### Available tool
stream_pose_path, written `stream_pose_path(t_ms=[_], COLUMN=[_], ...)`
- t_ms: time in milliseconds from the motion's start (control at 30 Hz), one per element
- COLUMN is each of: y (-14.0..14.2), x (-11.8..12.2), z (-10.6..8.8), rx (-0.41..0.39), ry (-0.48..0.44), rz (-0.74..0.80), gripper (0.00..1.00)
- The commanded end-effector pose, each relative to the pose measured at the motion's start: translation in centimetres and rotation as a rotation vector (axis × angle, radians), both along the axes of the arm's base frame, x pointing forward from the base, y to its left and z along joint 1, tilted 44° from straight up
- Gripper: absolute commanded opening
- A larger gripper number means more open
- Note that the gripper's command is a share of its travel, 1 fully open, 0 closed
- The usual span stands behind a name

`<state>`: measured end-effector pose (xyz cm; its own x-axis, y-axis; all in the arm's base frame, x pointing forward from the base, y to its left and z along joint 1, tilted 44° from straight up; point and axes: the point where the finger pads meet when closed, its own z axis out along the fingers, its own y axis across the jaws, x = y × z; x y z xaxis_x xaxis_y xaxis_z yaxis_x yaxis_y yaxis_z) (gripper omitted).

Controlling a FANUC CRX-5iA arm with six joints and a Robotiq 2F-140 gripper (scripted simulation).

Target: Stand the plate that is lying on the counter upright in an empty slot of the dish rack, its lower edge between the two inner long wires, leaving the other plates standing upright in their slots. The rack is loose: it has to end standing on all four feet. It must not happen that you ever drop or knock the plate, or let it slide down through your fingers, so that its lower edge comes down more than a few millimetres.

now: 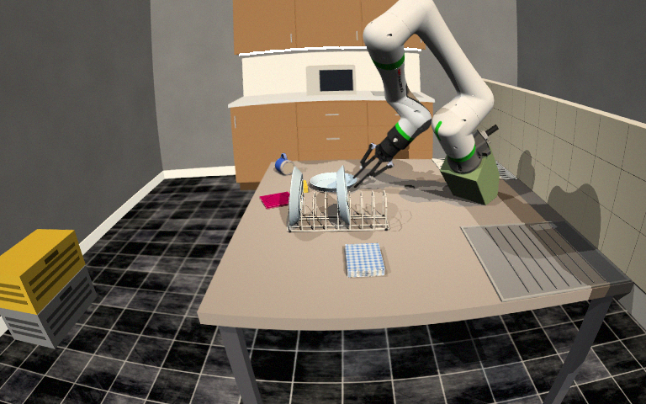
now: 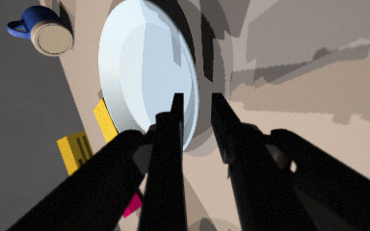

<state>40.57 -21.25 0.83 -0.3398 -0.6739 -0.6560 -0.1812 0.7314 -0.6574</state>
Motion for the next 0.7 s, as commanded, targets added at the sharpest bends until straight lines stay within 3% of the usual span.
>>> stream_pose_path(t_ms=[0,667], y=[-0.06,-0.16], x=[0.04,0.86], z=[0.0,-0.33], rx=[-0.001,-0.001], ry=[0.0,0.0], rz=[0.0,0.0], gripper=[0.24,0.24])
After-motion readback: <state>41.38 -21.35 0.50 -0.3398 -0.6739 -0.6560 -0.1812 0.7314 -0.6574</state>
